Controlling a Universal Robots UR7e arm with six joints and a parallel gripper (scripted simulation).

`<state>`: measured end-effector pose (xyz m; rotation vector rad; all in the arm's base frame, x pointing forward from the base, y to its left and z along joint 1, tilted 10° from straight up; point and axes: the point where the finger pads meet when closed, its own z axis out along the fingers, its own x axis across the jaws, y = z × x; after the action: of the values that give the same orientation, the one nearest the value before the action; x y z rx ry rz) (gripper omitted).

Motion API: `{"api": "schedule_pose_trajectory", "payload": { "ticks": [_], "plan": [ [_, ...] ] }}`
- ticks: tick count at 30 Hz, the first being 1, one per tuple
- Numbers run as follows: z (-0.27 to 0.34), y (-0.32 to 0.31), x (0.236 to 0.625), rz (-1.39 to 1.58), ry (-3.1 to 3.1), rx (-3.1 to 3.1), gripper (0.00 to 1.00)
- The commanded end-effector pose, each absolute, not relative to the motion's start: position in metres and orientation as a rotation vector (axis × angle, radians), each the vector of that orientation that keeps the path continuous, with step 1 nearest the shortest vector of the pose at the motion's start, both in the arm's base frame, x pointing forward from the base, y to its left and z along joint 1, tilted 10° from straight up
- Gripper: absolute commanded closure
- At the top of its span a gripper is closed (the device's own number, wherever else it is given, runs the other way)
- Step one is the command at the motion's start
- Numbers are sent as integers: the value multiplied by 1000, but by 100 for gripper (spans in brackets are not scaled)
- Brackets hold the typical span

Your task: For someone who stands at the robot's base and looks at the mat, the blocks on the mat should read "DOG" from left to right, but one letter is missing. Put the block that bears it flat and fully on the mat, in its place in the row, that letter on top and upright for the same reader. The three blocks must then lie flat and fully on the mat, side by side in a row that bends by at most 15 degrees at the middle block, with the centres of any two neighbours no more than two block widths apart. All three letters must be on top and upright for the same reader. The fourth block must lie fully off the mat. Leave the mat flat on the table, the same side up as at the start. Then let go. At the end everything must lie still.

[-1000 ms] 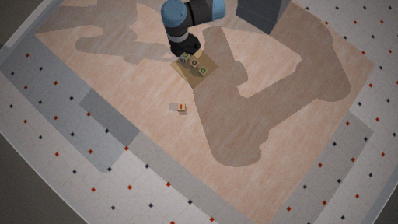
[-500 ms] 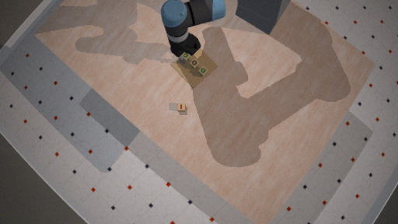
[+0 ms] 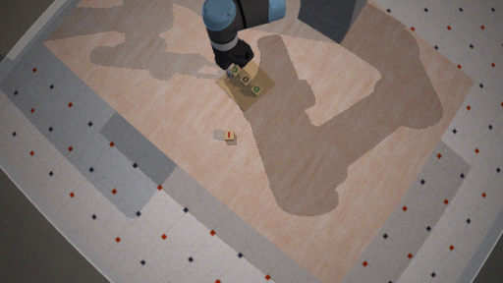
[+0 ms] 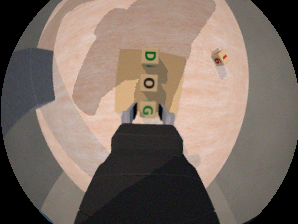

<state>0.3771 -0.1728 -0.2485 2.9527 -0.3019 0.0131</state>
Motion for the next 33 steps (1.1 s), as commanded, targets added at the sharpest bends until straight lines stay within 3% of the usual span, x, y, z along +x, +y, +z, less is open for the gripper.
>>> {"api": "schedule_pose_trajectory", "payload": {
  "ticks": [1,27,28,33],
  "plan": [
    [-232,-170,378,16,-302,2951,13],
    [-176,-160,378,16,-302,2951,13],
    [-176,-160,378,16,-302,2951,0],
    [-176,-160,378,16,-302,2951,0]
  ]
}}
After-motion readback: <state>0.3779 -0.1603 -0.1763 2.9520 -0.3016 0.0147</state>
